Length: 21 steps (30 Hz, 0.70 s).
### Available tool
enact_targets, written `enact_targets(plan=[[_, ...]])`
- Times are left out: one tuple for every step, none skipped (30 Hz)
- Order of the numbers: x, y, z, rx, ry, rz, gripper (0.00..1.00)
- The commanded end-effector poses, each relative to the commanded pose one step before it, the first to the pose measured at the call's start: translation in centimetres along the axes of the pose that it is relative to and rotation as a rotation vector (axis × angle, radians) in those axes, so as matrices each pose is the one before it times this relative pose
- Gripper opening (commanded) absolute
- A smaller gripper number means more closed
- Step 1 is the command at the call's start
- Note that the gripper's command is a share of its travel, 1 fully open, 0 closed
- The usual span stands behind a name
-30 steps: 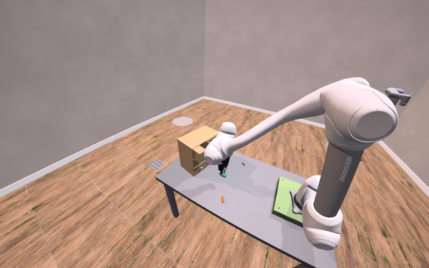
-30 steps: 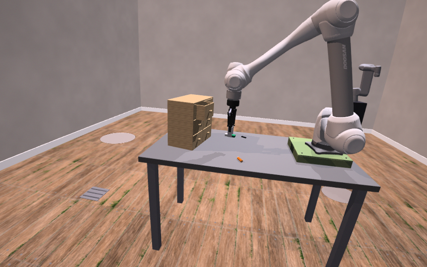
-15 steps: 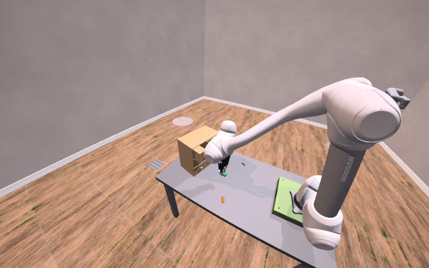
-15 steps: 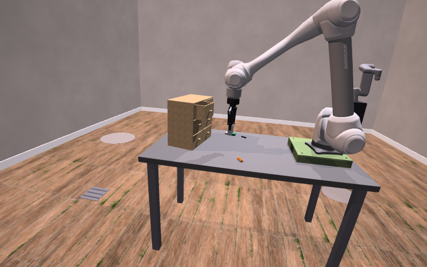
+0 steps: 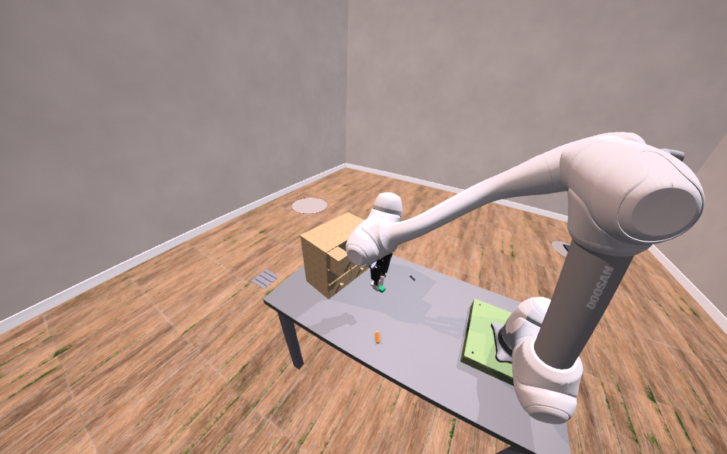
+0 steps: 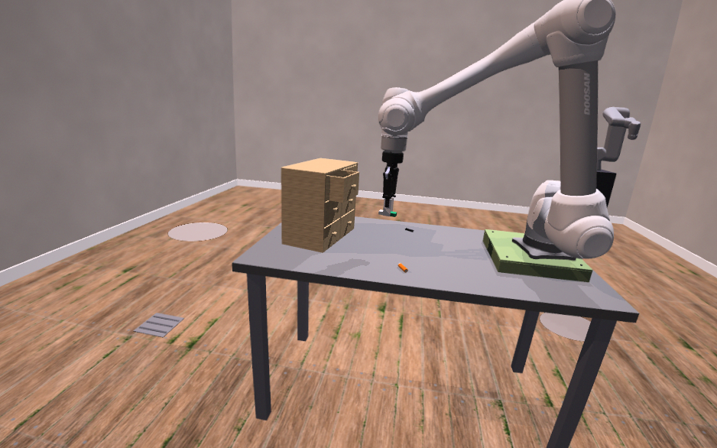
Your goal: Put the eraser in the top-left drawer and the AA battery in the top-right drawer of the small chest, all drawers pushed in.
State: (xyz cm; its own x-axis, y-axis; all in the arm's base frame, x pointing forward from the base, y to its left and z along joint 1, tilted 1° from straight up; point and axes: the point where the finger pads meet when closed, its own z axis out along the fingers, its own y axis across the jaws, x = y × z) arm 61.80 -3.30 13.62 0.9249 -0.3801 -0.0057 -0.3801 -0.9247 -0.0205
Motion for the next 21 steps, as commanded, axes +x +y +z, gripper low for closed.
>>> enact_targets(plan=[[0.001,-0.001,-0.563,0.00014,0.00002,-0.00004,0.11],[0.001,-0.002,-0.455,0.0,0.0,0.0,0.11],[0.001,-0.002,-0.466,0.0,0.0,0.0,0.11],[0.001,-0.002,-0.476,0.0,0.0,0.0,0.11],[0.001,-0.002,-0.486,0.0,0.0,0.0,0.11],[0.001,-0.002,-0.494,0.0,0.0,0.0,0.11],[0.001,-0.002,-0.501,0.0,0.0,0.0,0.11],[0.001,-0.002,-0.507,0.0,0.0,0.0,0.11],[0.001,-0.002,-0.512,0.0,0.0,0.0,0.11],[0.001,-0.002,-0.516,0.0,0.0,0.0,0.11],[0.001,-0.002,-0.519,0.0,0.0,0.0,0.11],[0.001,-0.002,-0.521,0.0,0.0,0.0,0.11],[0.001,-0.002,-0.521,0.0,0.0,0.0,0.11],[0.001,-0.002,-0.52,0.0,0.0,0.0,0.11],[0.001,-0.002,-0.518,0.0,0.0,0.0,0.11],[0.0,0.0,0.0,0.0,0.0,0.0,0.11],[0.0,0.0,0.0,0.0,0.0,0.0,0.11],[0.001,-0.002,-0.515,0.0,0.0,0.0,0.11],[0.001,-0.002,-0.511,0.0,0.0,0.0,0.11],[0.001,-0.002,-0.506,0.0,0.0,0.0,0.11],[0.001,-0.002,-0.499,0.0,0.0,0.0,0.11]])
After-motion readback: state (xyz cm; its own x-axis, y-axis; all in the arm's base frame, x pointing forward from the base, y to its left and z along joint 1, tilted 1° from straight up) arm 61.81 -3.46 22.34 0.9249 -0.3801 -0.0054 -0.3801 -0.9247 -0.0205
